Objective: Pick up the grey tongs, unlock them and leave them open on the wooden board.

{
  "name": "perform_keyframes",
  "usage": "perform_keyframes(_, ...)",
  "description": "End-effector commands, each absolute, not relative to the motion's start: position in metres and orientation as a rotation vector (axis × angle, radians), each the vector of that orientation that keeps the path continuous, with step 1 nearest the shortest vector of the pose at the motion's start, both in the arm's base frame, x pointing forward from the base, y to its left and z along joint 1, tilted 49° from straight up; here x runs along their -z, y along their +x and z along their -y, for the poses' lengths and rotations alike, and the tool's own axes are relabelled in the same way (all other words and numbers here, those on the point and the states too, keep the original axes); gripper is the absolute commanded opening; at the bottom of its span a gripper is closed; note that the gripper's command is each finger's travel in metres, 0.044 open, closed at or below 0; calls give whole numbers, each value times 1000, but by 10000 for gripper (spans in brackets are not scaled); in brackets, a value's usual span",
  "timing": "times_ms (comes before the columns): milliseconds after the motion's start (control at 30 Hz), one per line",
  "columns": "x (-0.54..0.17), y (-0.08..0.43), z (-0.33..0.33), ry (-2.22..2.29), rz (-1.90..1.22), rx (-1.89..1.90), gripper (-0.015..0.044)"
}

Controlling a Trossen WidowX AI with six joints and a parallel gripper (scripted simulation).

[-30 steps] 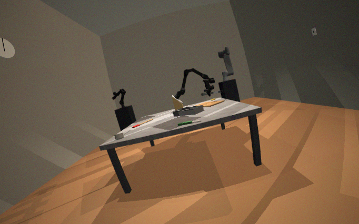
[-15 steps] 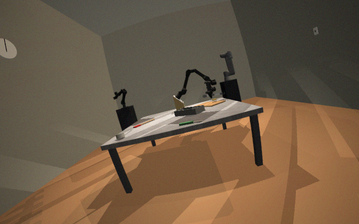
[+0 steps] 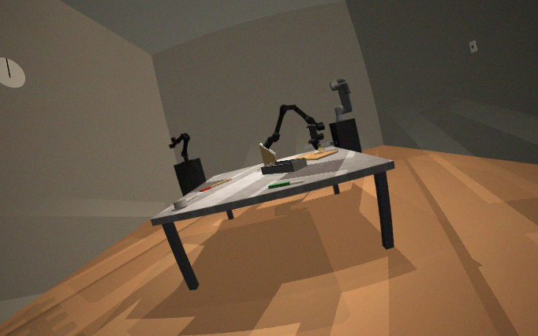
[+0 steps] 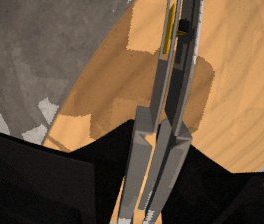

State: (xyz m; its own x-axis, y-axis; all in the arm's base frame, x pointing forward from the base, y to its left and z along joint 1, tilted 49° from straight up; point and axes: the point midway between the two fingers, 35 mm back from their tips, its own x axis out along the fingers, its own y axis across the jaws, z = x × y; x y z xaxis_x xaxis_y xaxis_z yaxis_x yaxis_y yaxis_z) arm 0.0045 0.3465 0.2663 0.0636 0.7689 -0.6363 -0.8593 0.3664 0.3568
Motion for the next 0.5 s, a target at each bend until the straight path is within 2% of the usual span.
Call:
perform_keyframes(0, -265, 4, -348, -126, -864, -1241, -150)
perform_keyframes(67, -265, 4, -348, -126, -864, -1241, -150)
perform_keyframes(467, -264, 5, -348, -129, -869, -1233, 165)
